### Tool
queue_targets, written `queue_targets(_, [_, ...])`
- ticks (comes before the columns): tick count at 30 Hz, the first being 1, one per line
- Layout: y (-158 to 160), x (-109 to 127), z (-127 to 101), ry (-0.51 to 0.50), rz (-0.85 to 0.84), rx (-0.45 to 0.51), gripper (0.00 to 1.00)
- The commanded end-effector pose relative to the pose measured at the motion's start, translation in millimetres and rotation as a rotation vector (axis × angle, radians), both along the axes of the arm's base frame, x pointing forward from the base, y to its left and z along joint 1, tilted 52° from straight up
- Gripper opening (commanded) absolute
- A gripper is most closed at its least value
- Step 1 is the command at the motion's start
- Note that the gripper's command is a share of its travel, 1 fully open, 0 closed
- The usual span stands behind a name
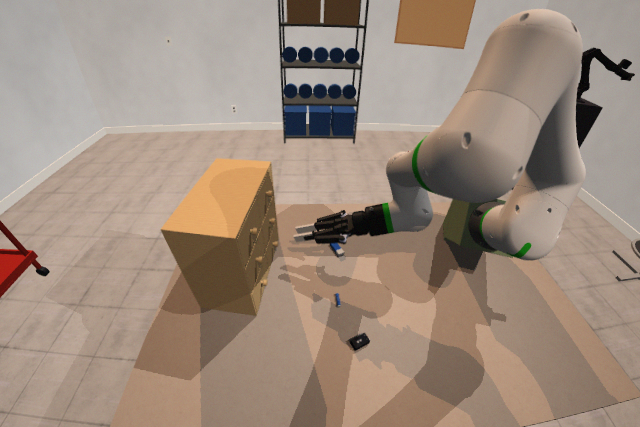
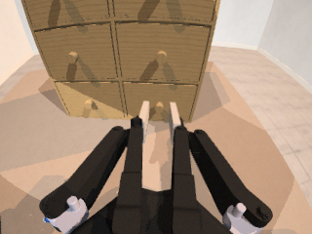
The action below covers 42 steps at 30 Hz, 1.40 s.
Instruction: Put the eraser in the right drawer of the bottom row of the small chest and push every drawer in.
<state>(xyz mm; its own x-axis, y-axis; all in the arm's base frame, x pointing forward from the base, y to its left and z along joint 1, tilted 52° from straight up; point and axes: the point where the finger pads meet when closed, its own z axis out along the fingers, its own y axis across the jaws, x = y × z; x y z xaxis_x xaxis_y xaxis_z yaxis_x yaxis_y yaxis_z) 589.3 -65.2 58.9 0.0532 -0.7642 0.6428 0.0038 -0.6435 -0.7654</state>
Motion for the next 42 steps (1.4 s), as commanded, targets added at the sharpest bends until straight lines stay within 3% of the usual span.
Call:
queue_targets(1, [8, 15, -7, -0.002, -0.002, 0.0, 0.2])
queue_targets(13, [33, 56, -28, -0.002, -0.002, 0.0, 0.2])
queue_targets(42, [35, 58, -29, -0.002, -0.002, 0.0, 0.2])
